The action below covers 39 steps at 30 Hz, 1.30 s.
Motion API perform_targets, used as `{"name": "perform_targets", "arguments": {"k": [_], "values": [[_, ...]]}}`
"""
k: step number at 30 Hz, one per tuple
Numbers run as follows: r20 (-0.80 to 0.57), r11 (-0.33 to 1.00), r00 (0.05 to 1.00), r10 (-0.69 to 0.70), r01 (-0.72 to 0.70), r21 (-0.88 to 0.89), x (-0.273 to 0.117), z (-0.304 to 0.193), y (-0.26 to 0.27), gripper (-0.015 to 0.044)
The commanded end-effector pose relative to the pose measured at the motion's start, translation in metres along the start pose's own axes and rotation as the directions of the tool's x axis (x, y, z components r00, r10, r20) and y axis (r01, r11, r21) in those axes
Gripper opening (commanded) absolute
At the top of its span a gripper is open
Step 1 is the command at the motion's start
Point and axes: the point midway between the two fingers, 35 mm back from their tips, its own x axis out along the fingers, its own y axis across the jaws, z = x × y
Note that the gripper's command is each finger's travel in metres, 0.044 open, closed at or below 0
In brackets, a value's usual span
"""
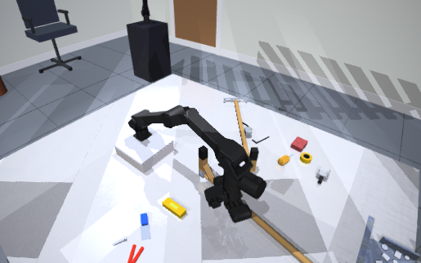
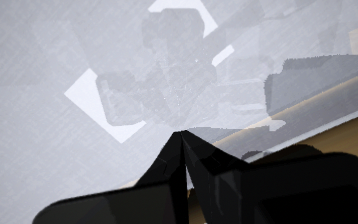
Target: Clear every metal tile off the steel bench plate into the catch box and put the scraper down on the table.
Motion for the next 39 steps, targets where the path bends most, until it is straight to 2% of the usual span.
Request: {"name": "perform_targets", "arguments": {"k": [1, 20, 39], "values": [[-0.004, 0.997, 1.0, -0.001, 0.001, -0.078, 0.0008, -0.0017, -0.0006, 0.0], [-0.008, 0.932, 1.0, -0.001, -0.002, -0.362, 0.0006, -0.0054, -0.0021, 0.0], [-0.012, 0.789, 1.0, -0.001, -0.007, -0.614, 0.0005, -0.0091, -0.0035, 0.0]]}}
